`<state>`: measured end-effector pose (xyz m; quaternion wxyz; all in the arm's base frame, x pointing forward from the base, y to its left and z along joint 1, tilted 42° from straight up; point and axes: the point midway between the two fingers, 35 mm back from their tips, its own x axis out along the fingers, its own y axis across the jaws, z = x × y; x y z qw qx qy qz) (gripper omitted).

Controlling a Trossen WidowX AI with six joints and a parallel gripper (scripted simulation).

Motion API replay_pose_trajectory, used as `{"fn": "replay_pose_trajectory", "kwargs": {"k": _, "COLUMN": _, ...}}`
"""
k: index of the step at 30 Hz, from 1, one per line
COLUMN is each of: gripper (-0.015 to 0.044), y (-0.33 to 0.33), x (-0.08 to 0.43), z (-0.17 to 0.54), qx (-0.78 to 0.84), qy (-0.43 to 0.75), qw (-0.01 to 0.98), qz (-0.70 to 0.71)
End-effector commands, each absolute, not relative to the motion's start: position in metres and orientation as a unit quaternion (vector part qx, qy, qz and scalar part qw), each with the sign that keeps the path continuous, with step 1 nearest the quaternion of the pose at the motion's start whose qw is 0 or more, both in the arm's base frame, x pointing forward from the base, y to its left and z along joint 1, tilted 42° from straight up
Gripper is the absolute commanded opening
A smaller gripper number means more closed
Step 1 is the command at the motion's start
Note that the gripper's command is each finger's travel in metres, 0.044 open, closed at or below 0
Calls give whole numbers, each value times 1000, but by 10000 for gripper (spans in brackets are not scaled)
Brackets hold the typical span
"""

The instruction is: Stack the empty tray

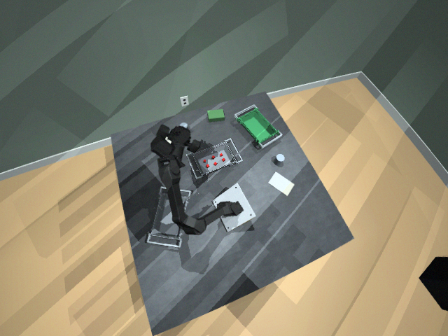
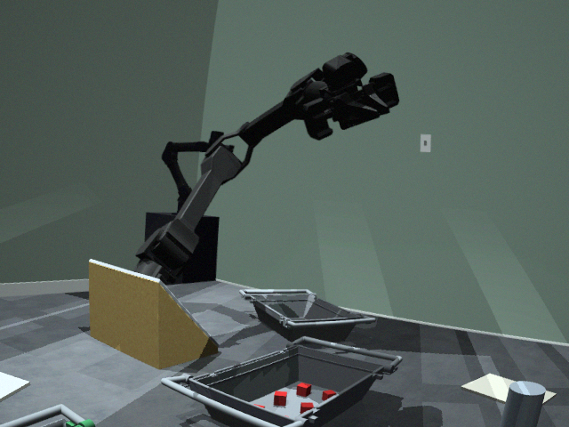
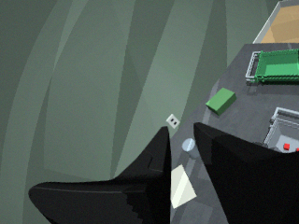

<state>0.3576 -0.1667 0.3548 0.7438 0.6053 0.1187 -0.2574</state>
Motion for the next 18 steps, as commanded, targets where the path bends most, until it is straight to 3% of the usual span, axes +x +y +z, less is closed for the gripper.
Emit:
{"fn": "replay_pose_trajectory", "kwargs": {"k": 1, "gripper": 88, "y": -134, "x": 383, "z": 302, "qx": 547, "qy": 255, "qw": 769, "qz": -212}}
{"fn": "replay_pose_trajectory", "kwargs": {"k": 10, "gripper": 88, "y": -41, "x": 403, "z": 187, "qx": 393, "qy": 521, "qw": 758, "qz": -12}}
{"fn": "replay_pose_trajectory", "kwargs": {"k": 18, "gripper": 88, "y": 40, "x": 383, "z": 114, "qx": 295, "qy": 642, "qw": 677, "qz": 206}}
